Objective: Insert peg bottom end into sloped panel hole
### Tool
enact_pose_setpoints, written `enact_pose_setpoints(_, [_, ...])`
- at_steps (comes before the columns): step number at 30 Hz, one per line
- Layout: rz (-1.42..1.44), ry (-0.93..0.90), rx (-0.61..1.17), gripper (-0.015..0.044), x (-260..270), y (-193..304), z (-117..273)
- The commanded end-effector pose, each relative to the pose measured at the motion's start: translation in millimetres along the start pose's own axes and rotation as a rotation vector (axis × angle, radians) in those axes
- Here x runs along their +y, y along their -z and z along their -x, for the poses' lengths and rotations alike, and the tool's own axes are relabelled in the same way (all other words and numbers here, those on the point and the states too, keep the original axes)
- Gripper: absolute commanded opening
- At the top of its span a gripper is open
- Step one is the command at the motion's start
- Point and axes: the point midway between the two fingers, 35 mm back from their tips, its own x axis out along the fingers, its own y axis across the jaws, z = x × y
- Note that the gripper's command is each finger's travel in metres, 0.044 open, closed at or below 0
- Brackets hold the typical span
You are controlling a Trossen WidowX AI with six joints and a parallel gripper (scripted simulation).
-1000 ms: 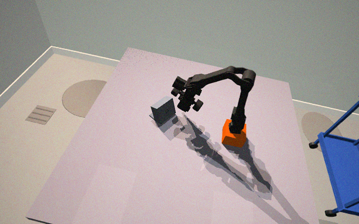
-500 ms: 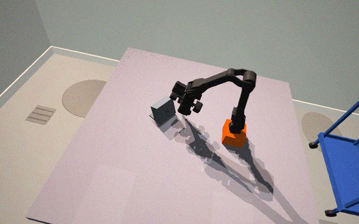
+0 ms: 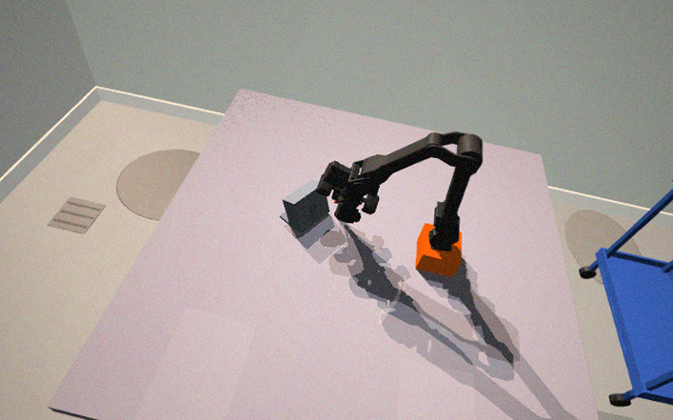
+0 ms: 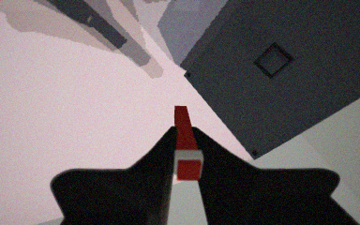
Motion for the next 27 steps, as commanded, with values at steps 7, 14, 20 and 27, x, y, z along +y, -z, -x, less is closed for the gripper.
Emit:
enact_pose_setpoints(7, [0.085,0.051,0.035,0.0,0,-8,4])
enact_pose_setpoints(14, [0.145,0.085,0.059,0.0,0,-15,7])
enact_pose_setpoints(20, [0.196,0.113,0.079,0.0,0,-20,9])
enact_pose_setpoints(27, [0.253,0.146,0.104,0.0,0,-26,12])
